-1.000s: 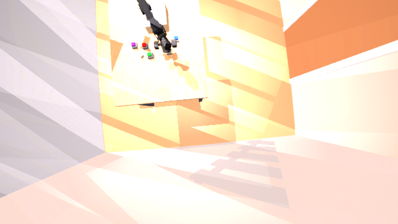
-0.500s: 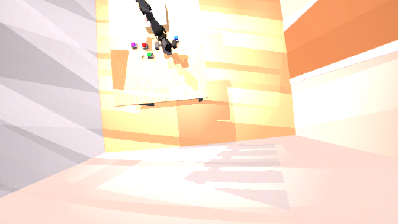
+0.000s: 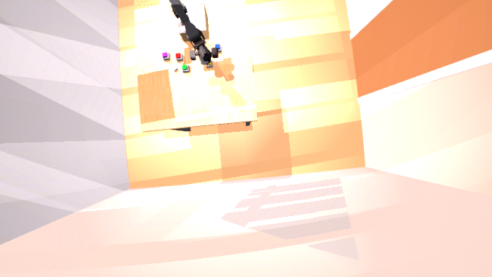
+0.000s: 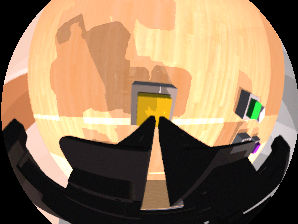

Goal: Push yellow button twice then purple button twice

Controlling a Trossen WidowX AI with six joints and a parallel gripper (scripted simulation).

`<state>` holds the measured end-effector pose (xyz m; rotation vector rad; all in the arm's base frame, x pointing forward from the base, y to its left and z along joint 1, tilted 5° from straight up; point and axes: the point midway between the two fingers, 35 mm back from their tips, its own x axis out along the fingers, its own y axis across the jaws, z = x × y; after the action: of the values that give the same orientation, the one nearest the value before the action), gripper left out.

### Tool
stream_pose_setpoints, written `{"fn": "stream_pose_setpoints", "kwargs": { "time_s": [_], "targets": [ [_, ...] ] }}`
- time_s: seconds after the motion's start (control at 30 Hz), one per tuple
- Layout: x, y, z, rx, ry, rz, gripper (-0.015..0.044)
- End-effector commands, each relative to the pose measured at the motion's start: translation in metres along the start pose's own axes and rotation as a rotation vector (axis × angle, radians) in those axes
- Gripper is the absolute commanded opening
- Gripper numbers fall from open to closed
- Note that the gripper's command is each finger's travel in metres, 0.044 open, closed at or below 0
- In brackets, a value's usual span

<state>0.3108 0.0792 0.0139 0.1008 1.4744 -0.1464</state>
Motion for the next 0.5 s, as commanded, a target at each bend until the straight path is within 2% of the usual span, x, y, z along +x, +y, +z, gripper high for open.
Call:
{"fn": "stream_pose_setpoints", "kwargs": {
  "time_s": [0.0,0.47],
  "targets": [
    [-0.016,0.002,0.002,0.001,-0.010,0.011,0.0020],
    [0.001,0.002,0.003,0.001,-0.010,0.010,0.0020]
  ]
}}
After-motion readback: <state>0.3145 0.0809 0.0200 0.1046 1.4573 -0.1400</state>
